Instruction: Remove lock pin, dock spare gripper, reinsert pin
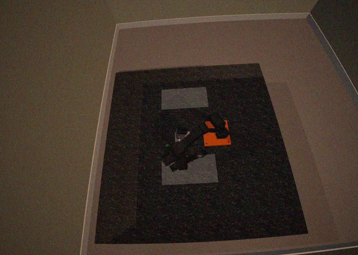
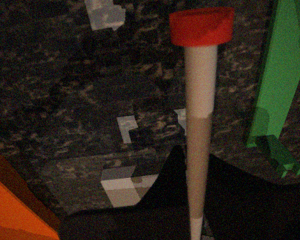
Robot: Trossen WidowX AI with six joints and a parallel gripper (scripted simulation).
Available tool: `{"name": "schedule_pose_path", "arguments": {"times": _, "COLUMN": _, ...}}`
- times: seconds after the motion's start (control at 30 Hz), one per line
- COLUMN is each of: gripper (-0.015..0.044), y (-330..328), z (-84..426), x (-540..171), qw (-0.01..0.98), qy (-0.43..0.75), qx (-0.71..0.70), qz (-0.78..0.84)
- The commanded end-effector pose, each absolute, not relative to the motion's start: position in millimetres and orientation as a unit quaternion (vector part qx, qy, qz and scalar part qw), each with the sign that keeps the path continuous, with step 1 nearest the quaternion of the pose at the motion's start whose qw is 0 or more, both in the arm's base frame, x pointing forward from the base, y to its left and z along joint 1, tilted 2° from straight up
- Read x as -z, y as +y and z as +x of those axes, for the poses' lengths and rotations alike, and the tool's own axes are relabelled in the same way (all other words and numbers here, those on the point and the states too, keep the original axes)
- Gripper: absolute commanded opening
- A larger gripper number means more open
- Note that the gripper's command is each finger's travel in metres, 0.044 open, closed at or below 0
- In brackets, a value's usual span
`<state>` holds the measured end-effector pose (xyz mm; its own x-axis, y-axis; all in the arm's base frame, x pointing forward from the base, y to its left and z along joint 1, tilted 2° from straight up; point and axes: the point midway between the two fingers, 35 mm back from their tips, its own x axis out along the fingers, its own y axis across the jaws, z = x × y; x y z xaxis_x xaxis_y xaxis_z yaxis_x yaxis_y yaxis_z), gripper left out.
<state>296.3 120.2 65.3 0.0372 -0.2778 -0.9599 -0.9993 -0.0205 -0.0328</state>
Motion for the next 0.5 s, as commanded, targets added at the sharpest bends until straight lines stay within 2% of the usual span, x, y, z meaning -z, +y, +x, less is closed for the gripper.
{"name": "schedule_pose_path", "arguments": {"times": 0.0, "gripper": 0.0, "y": 117.6, "z": 295.8, "x": -65.0, "qw": 0.429, "qy": 0.551, "qx": -0.422, "qz": -0.578}}
{"name": "schedule_pose_path", "arguments": {"times": 0.47, "gripper": 0.0, "y": 107.9, "z": 296.0, "x": -64.8, "qw": 0.43, "qy": 0.55, "qx": -0.421, "qz": -0.579}}
